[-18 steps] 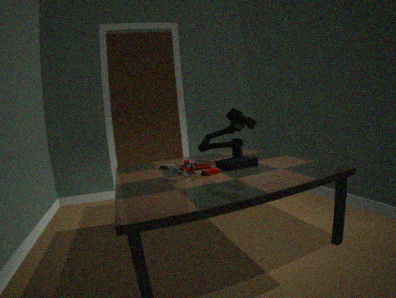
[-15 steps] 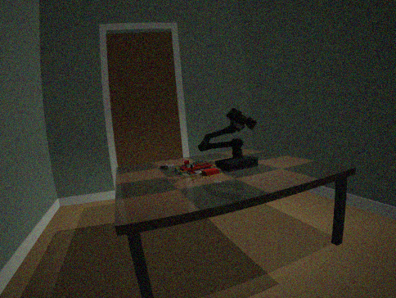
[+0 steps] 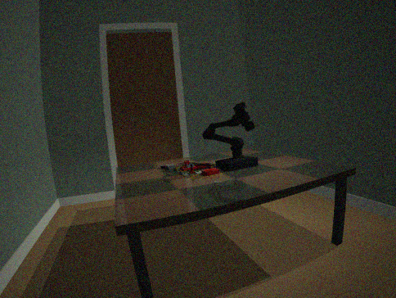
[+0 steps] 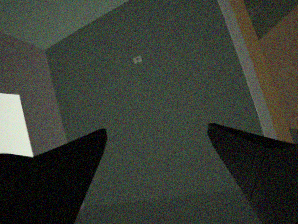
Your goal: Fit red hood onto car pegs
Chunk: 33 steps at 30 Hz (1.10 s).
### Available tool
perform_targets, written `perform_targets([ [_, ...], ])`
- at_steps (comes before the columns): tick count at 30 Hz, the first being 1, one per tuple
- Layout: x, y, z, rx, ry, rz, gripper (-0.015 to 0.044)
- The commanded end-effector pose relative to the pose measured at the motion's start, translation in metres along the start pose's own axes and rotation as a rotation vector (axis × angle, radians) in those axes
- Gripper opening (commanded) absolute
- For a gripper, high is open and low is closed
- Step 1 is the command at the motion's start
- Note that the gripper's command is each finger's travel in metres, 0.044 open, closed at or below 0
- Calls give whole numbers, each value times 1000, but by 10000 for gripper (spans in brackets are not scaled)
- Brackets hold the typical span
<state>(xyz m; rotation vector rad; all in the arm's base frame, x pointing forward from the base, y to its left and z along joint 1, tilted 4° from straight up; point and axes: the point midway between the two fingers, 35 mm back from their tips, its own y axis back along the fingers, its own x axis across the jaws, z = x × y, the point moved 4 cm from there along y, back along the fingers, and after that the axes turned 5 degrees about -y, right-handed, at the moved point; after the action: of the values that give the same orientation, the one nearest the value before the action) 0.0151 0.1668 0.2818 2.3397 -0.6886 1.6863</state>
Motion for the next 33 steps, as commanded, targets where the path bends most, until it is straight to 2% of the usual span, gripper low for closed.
perform_targets([
  [1,-3,-13,1,-47,175,-45,440],
  [17,-24,-74,47,-259,778,-423,440],
  [33,-43,-104,127,-309,1033,-905,440],
])
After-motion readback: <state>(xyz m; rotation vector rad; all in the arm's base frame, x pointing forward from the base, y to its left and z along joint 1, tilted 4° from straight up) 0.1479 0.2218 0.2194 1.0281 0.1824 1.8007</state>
